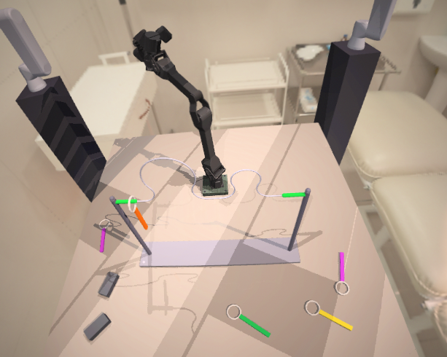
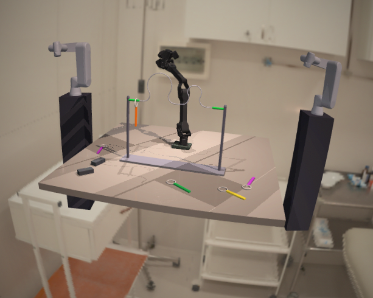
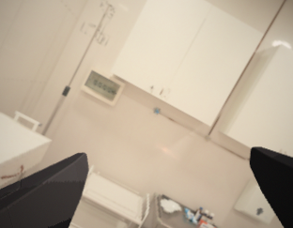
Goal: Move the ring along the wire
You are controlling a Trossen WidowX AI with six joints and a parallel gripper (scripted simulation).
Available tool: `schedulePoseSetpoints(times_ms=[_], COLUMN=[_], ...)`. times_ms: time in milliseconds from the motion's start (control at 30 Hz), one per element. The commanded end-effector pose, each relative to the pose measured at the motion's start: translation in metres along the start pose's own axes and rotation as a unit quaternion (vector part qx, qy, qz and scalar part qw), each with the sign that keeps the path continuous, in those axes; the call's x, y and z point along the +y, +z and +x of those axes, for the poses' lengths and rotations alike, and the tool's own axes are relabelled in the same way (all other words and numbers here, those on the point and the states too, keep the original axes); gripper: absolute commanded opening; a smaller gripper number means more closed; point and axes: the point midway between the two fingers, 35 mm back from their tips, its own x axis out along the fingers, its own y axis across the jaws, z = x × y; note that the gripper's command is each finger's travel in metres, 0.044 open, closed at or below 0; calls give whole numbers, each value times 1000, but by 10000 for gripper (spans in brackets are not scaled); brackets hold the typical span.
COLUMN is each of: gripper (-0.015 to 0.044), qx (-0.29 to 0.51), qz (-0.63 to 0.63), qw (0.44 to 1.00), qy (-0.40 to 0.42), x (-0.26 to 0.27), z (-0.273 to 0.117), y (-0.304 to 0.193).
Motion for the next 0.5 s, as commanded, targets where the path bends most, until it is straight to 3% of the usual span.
schedulePoseSetpoints(times_ms=[0,267,467], gripper=[374,164,160], qx=[-1,-83,-159], qz=[0,30,61], qw=[1000,990,961], qy=[1,107,216], x=[1,75,144], z=[0,-25,-70], y=[0,22,39])
